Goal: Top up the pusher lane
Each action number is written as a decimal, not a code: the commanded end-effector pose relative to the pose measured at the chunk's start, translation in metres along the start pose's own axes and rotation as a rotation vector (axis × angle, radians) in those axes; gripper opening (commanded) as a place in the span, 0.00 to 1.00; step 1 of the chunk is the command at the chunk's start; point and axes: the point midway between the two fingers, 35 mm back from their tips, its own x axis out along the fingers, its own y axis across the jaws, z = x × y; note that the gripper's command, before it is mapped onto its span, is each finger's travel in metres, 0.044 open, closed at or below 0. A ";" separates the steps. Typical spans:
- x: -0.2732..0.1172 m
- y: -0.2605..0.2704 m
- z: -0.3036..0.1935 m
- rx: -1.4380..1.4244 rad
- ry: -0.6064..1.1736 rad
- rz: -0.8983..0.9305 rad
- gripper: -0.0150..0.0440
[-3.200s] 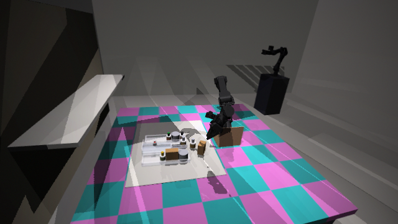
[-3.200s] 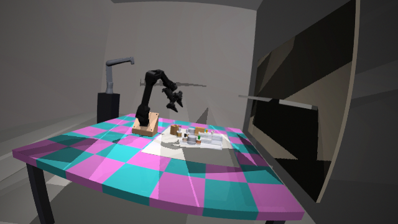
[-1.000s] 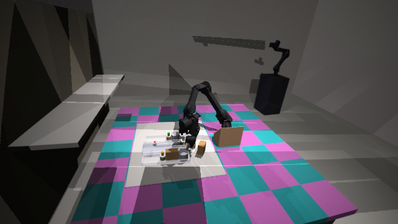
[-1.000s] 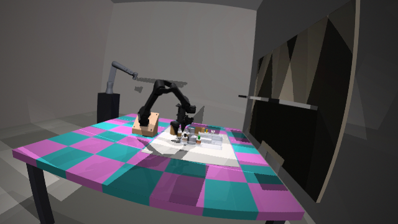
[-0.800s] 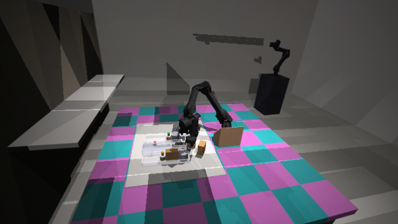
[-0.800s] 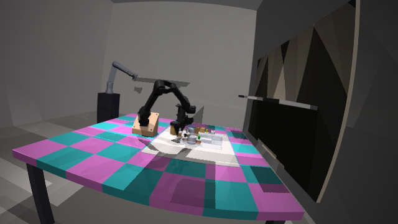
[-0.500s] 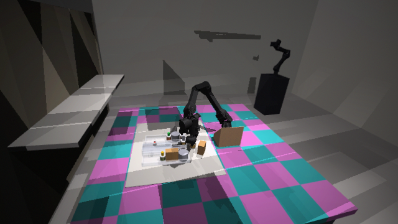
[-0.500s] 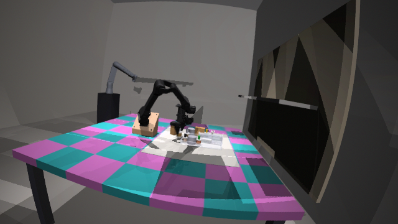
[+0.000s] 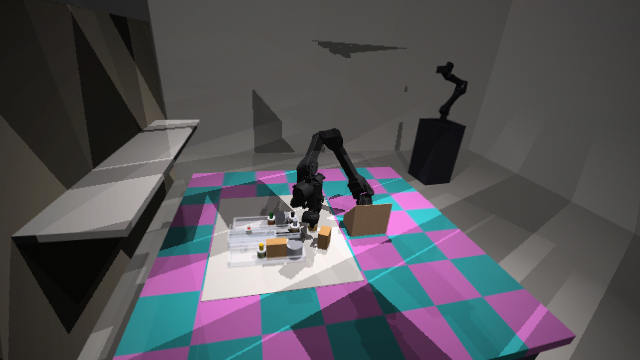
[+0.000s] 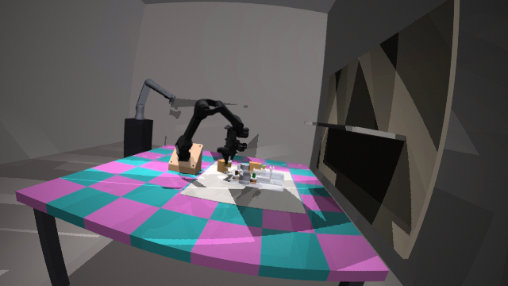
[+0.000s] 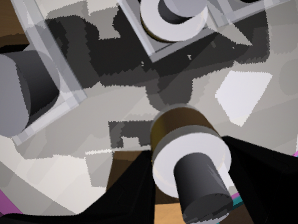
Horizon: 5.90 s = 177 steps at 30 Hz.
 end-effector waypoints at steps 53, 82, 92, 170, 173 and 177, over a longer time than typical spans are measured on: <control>0.011 -0.022 0.036 -0.338 -0.007 0.005 0.25; 0.012 -0.018 0.047 -0.337 -0.007 0.005 0.25; 0.012 -0.016 0.051 -0.337 -0.008 0.005 0.25; 0.007 -0.009 0.080 -0.336 -0.009 0.005 0.25; 0.007 -0.009 0.081 -0.336 -0.009 0.005 0.25; 0.006 -0.008 0.082 -0.336 -0.009 0.005 0.25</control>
